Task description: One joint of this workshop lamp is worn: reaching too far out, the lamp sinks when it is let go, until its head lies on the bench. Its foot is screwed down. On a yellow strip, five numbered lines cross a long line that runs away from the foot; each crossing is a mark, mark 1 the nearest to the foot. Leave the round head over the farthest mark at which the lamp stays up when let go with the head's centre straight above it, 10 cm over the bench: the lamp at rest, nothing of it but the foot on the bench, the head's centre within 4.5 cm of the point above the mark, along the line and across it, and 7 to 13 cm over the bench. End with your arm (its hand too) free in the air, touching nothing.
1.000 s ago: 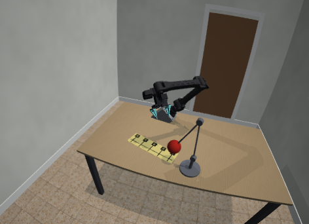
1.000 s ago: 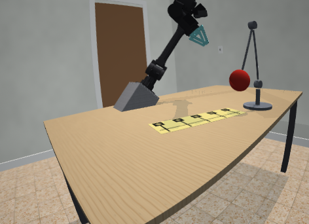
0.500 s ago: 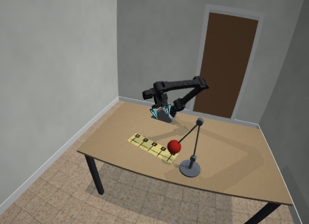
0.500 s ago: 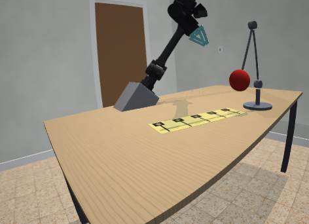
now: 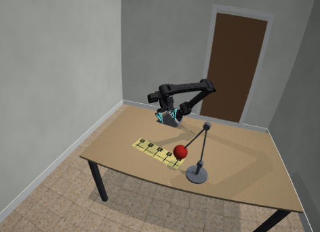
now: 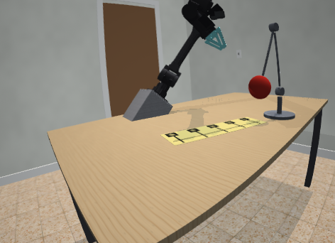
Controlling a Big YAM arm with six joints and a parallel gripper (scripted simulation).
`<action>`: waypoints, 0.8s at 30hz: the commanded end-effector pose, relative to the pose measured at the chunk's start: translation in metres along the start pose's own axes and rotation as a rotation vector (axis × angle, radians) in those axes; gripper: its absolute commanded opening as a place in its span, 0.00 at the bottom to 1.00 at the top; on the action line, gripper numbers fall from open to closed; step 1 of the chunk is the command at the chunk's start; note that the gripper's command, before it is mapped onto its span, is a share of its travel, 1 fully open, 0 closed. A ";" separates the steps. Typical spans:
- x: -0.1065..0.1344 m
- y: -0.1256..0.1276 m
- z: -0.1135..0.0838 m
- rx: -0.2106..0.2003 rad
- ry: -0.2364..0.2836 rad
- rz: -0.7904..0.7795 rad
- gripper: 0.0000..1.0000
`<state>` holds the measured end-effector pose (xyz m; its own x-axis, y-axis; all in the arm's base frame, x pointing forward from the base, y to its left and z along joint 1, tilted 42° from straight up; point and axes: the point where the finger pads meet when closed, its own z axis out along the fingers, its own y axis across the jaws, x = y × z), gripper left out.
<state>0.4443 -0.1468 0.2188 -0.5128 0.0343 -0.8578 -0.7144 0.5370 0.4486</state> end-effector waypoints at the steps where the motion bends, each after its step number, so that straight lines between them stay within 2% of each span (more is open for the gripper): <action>1: -0.032 -0.001 0.015 -0.107 -0.052 -0.137 1.00; 6: -0.027 -0.001 0.010 -0.089 -0.044 -0.116 1.00; 21: -0.056 -0.002 0.025 0.006 -0.002 -0.007 1.00; 24: -0.052 -0.002 0.023 -0.001 -0.005 -0.014 1.00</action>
<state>0.4443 -0.1468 0.2188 -0.5128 0.0343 -0.8578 -0.7144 0.5370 0.4486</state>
